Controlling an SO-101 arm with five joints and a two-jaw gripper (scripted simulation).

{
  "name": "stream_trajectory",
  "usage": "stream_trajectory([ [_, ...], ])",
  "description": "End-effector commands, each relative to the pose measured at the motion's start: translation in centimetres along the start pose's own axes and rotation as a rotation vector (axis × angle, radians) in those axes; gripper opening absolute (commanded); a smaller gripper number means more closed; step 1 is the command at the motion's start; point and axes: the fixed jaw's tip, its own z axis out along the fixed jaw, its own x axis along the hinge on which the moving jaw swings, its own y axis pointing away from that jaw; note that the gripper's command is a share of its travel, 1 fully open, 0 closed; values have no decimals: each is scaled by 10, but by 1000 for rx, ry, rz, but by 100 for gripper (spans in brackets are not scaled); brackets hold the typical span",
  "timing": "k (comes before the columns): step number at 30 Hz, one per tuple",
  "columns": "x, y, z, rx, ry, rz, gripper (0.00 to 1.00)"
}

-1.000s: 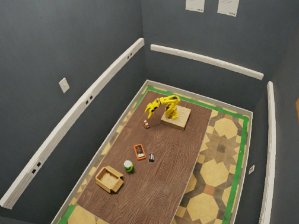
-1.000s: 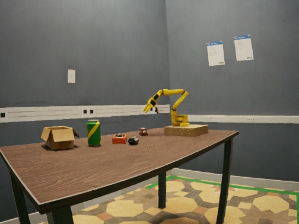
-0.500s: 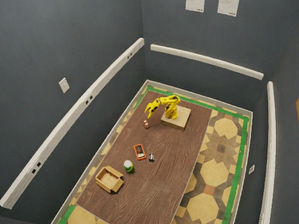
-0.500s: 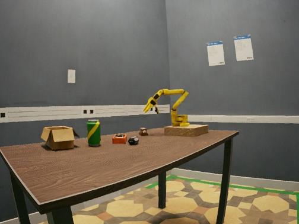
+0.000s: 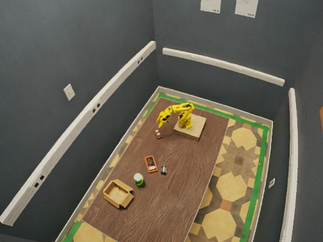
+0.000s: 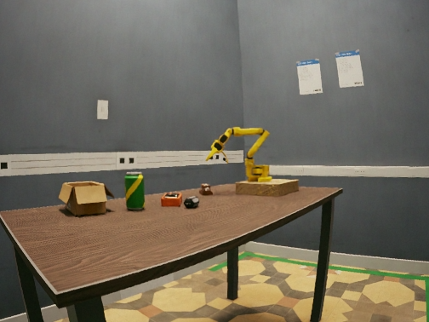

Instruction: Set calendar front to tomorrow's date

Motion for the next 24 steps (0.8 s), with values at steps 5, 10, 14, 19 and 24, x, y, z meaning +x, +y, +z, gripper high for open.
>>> stream_trajectory([
  [5, 3, -5, -1, 12, -43, 260, 35],
  [10, 4, -7, -1, 12, -63, 375, 35],
  [14, 4, -10, -2, 7, -90, 534, 35],
  [19, 5, -14, -2, -5, -124, 732, 35],
  [24, 6, -16, -2, -15, -143, 846, 35],
])
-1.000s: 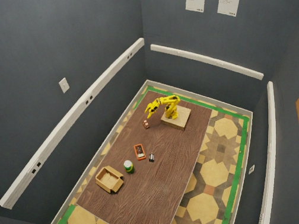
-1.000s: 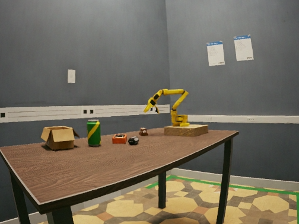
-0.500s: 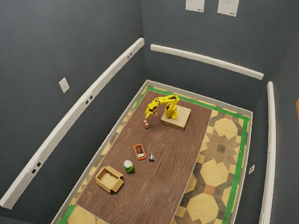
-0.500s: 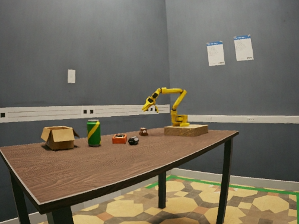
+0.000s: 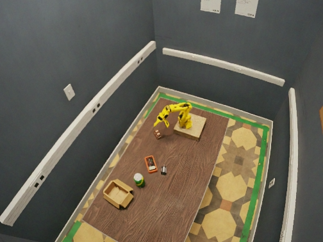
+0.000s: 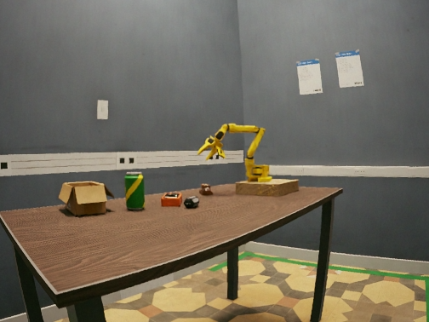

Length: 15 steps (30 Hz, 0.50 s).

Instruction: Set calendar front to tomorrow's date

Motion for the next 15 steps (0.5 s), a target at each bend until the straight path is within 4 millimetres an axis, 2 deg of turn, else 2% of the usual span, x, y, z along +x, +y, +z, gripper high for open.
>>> stream_trajectory([
  [1, -1, -3, -1, -14, -22, 94, 35],
  [8, -4, -7, -1, -41, -48, 319, 35],
  [15, -6, -10, -2, -63, -62, 473, 35],
])
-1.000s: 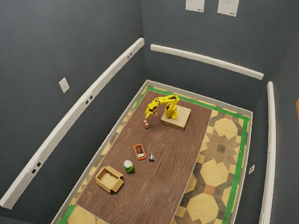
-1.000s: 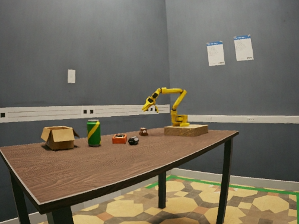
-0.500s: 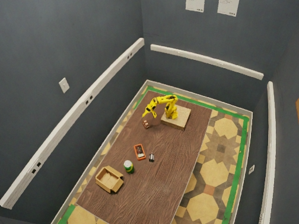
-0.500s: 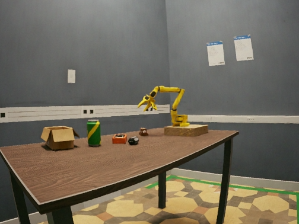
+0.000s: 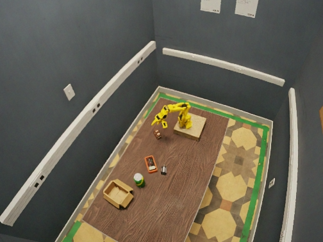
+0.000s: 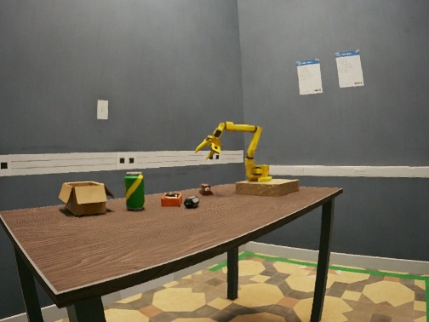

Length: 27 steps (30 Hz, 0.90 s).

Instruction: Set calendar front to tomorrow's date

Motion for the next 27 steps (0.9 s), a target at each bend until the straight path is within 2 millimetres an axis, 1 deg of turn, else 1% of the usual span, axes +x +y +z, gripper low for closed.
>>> stream_trajectory([
  [1, -2, -2, -1, -12, -10, 61, 35],
  [10, -3, -3, -1, -24, -15, 142, 35],
  [21, -4, -3, -1, -27, -17, 153, 35],
  [24, -4, -2, 2, -42, -21, 153, 35],
  [27, -6, 3, 9, -84, -33, 153, 35],
])
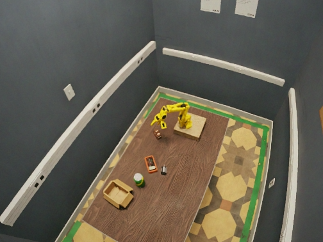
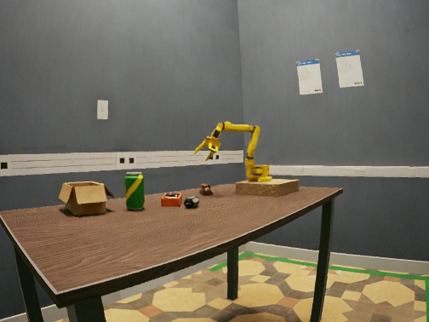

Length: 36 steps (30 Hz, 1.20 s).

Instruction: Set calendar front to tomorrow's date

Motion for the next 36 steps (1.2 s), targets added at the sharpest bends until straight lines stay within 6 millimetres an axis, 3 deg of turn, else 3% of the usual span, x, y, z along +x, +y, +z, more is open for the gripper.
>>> stream_trajectory([
  [1, -3, 4, 8, -55, -15, 7, 35],
  [7, -7, 25, 33, -220, -49, 7, 35],
  [19, -14, 59, 62, -447, -96, 6, 35],
  [36, -17, 59, 65, -470, -97, 18, 35],
])
